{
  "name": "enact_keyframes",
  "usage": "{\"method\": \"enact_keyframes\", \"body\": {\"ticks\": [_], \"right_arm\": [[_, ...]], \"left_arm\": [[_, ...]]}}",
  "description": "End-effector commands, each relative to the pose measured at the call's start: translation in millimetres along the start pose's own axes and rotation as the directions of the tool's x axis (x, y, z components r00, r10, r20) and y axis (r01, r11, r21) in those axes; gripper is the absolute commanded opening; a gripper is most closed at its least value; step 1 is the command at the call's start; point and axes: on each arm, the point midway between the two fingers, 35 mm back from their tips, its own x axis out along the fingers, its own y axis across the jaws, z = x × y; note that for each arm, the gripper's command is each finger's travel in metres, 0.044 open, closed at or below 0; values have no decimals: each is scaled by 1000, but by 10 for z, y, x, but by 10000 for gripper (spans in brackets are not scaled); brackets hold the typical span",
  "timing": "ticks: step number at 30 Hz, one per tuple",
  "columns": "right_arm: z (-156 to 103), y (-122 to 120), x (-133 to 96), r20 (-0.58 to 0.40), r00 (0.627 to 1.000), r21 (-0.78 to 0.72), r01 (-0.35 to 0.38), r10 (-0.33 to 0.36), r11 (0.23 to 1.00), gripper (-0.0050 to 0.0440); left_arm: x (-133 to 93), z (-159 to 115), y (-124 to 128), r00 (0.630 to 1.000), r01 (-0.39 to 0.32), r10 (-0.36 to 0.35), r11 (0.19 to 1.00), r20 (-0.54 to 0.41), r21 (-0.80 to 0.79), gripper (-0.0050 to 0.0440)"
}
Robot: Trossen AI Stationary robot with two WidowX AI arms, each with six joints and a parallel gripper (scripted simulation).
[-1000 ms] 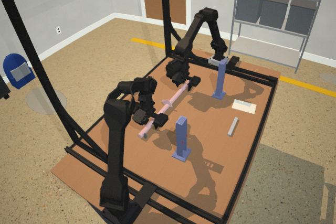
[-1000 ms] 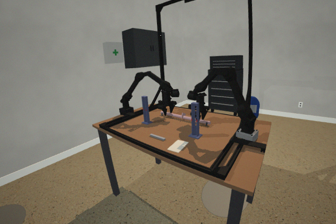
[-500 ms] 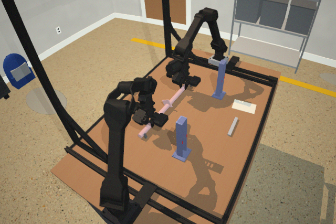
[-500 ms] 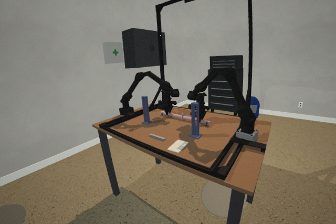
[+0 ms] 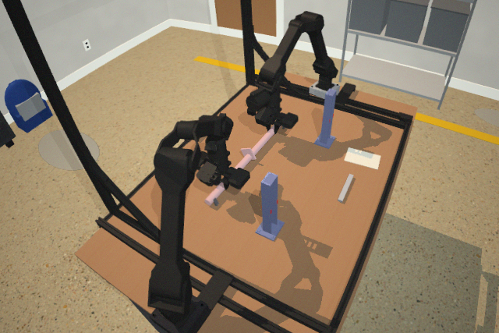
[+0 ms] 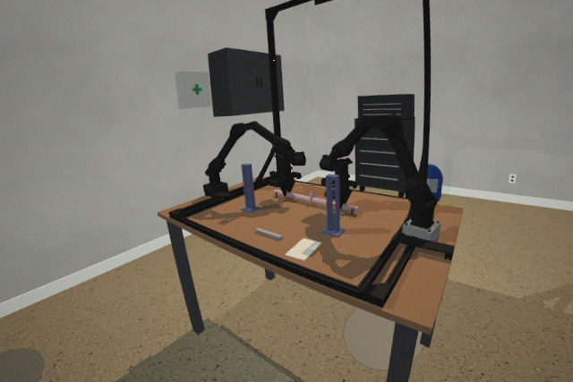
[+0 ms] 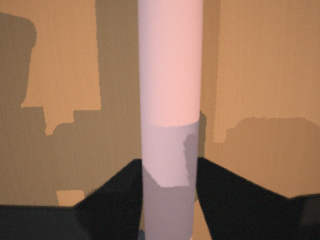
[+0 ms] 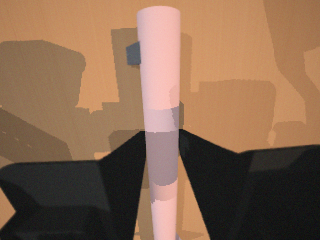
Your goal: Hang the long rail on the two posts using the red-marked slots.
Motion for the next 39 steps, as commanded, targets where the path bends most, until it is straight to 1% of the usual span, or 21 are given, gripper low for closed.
{"method": "enact_keyframes", "body": {"ticks": [1,3,7,9,21,29,39], "right_arm": [[-3,3,-78,1,1000,-5,-2,2,1000,0],[-3,3,-78,1,1000,-5,-2,2,1000,0],[-8,12,-319,1,1000,-5,-1,1,1000,0],[-7,14,-360,1,1000,-5,-1,1,1000,0],[-9,23,-360,1,1000,-6,-1,1,1000,0],[-45,393,-353,0,1000,-19,0,0,1000,0],[-59,442,-385,0,1000,-19,0,0,1000,0]], "left_arm": [[-78,2,3,1000,-1,1,1000,-3,-2,0],[-78,2,3,1000,-1,1,1000,-3,-2,0],[-320,6,10,1000,0,0,1000,-3,-2,0],[-361,5,11,1000,0,0,1000,-3,-3,0],[-361,5,20,1000,0,0,1000,-3,-3,0],[-356,-31,348,1000,1,-1,1000,-3,-16,0],[-385,-46,320,1000,1,-1,1000,-3,-17,0]]}}
